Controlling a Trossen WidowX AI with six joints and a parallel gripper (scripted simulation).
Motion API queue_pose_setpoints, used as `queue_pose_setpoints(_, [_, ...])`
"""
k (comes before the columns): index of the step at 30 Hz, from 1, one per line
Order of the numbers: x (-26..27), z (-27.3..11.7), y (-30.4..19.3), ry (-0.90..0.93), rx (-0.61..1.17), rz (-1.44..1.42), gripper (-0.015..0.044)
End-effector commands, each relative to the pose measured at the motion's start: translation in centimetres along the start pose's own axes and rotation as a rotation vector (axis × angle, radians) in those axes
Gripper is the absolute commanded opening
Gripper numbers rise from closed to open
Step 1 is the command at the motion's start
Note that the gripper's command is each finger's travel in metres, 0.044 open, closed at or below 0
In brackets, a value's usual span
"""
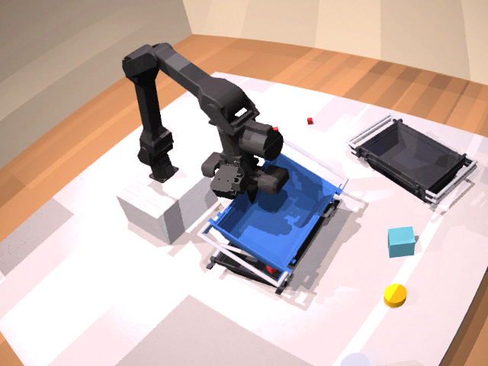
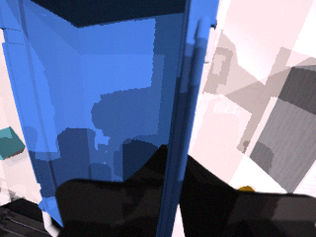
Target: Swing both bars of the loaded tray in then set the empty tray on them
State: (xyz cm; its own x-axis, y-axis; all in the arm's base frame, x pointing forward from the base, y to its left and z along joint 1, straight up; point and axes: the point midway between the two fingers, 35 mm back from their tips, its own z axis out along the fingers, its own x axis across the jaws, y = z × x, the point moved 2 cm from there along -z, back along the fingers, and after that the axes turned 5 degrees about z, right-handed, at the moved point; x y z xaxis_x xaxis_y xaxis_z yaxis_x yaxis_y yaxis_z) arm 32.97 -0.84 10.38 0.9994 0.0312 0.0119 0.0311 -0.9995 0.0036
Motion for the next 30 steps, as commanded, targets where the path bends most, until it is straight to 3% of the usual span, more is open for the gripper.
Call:
queue_pose_setpoints(1, [0.1, 0.4, 0.0, 0.018, 0.0, -0.006, 0.0])
queue_pose_setpoints(30, [-1.2, 1.8, 0.1, 0.017, 0.0, -0.006, 0.0])
